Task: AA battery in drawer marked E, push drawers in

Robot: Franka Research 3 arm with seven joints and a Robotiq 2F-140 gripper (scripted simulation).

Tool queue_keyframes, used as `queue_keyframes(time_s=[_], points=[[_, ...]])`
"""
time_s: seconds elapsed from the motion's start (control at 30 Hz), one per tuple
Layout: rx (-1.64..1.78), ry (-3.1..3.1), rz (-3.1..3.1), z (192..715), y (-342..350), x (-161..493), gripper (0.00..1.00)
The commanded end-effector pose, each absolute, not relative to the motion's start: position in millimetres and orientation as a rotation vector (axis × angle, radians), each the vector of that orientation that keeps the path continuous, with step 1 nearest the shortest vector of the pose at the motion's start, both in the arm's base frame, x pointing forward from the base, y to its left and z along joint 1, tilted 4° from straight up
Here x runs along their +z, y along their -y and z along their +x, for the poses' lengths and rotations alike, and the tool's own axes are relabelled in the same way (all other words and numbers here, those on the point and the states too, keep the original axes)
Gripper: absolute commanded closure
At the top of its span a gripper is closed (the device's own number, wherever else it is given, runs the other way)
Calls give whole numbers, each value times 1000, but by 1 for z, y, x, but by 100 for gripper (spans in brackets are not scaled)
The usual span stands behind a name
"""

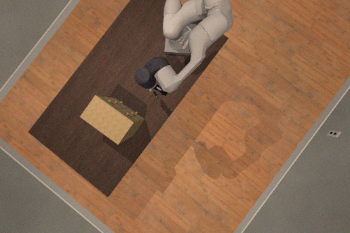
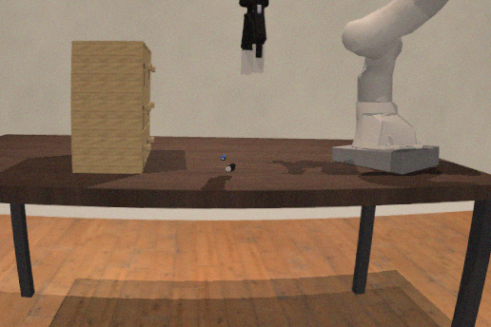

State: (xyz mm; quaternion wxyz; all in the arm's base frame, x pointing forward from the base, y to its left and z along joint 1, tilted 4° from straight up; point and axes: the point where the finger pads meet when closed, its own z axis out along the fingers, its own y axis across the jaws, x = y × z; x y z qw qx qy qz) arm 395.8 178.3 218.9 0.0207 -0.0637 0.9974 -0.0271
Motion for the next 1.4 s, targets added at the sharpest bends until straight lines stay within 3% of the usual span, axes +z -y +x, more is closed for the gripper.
queue_keyframes(time_s=[0.0,1.37], points=[[-91,-3097,-180,395,-178,219,0],[-85,-3096,-188,411,-157,221,0]])
